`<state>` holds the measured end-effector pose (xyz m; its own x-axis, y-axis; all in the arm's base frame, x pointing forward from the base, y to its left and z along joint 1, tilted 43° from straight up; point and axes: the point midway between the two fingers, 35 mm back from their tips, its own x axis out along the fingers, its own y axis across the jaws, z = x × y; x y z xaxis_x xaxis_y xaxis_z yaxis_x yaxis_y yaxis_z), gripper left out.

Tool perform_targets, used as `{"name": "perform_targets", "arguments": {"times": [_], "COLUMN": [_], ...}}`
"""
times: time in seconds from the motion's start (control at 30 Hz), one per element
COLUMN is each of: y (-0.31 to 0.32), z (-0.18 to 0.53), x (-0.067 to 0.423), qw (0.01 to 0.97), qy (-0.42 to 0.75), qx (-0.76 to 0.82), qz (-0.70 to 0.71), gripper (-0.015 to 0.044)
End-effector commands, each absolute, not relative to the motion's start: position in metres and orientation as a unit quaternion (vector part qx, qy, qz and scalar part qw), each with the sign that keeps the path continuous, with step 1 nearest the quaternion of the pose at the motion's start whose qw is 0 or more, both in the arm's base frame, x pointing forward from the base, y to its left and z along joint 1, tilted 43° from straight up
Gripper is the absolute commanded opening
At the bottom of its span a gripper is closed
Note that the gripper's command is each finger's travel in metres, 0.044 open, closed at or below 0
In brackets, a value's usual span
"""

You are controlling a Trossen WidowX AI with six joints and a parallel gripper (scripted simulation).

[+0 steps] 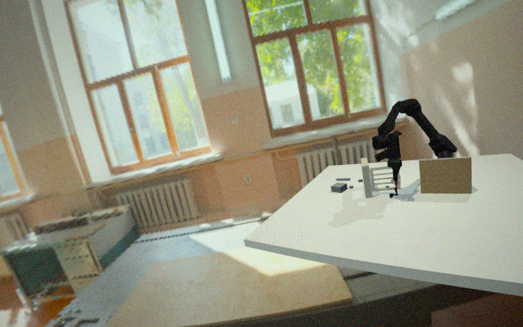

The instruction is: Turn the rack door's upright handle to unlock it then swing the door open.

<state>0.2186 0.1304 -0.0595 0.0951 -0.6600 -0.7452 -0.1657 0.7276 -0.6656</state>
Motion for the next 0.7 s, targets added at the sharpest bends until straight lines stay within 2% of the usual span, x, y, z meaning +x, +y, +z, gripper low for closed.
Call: {"name": "perform_targets", "arguments": {"times": [0.0,0.27,0.67], "y": [0.13,0.13,0.142], "z": [-0.059,-0.059,-0.048], "x": [0.219,0.219,0.218], "qw": [0.67,0.67,0.67], "qy": [0.646,0.646,0.646], "qx": [-0.313,-0.313,-0.312], "qz": [-0.191,-0.191,-0.19], "gripper": [0.0075,0.0285,0.0295]}}
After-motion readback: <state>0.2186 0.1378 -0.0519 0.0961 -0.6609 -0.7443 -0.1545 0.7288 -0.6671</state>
